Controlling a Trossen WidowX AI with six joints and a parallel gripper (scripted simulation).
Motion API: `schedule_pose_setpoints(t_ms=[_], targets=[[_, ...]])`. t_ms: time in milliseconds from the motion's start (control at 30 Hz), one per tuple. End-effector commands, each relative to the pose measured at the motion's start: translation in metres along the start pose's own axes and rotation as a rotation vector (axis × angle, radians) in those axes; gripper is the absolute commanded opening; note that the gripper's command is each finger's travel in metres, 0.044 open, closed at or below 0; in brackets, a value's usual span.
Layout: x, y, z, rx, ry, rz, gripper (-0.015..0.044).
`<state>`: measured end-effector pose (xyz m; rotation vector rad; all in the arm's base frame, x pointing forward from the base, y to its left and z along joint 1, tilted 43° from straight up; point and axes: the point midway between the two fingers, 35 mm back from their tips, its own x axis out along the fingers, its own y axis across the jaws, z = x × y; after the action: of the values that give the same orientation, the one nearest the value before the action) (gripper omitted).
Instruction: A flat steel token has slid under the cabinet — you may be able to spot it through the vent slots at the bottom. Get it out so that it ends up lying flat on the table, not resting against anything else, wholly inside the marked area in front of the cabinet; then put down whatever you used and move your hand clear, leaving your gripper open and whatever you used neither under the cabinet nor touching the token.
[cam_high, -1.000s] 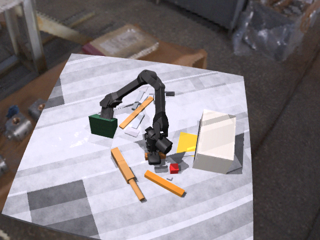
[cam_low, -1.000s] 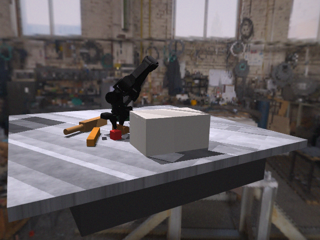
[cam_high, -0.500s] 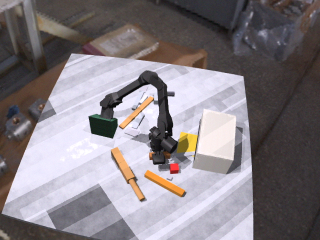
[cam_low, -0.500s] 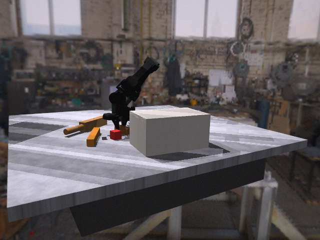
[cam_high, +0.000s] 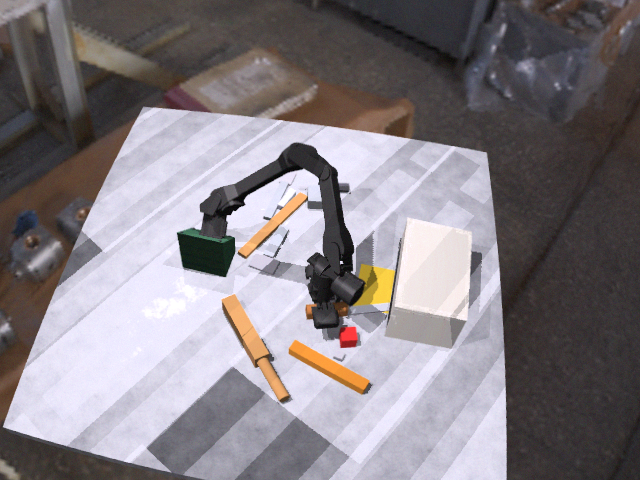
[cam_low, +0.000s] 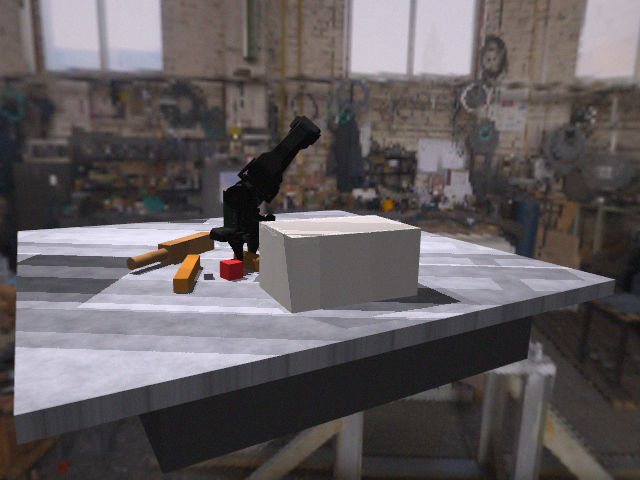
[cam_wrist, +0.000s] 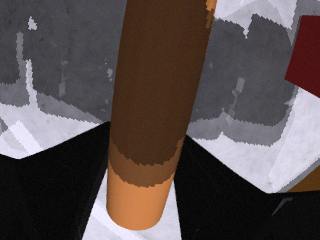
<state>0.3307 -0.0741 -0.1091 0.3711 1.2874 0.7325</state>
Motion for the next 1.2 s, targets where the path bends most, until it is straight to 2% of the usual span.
schedule_pose_setpoints(t_ms=[0, 1167], targets=[[0.000, -0.001, 0.008, 0.000, 0.001, -0.003, 0.0000], [0.000, -0.001, 0.050, -0.001, -0.001, -0.003, 0.0000]])
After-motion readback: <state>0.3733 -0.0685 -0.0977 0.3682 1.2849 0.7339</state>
